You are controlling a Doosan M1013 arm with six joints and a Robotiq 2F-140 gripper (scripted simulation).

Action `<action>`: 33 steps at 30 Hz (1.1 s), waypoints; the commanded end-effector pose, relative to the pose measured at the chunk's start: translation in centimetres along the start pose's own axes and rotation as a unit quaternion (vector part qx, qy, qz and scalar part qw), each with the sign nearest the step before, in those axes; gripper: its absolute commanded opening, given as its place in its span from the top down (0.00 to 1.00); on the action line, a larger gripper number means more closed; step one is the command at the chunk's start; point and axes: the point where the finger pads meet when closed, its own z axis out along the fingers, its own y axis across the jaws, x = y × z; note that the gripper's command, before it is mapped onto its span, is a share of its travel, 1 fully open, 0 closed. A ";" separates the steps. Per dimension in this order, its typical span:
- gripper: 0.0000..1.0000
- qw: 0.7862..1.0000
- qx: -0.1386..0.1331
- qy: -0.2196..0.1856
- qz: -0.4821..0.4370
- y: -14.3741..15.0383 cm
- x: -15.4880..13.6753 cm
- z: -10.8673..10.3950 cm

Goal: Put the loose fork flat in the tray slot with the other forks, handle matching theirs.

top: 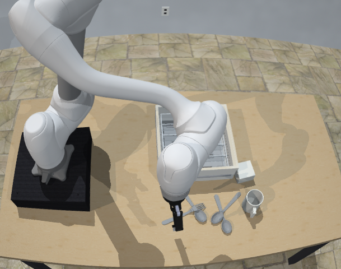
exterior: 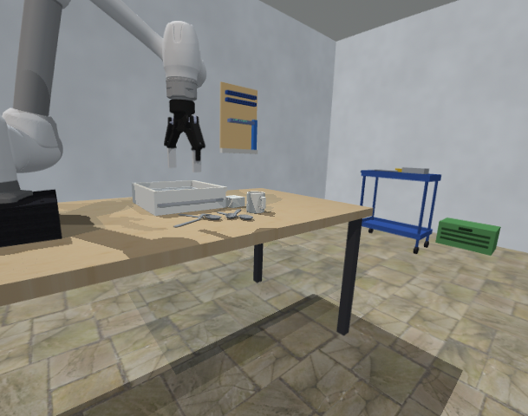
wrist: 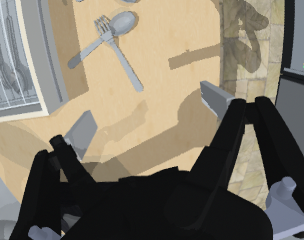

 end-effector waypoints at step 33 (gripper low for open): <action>0.84 0.992 -0.018 -0.018 -0.123 -5.1 8.6 9.5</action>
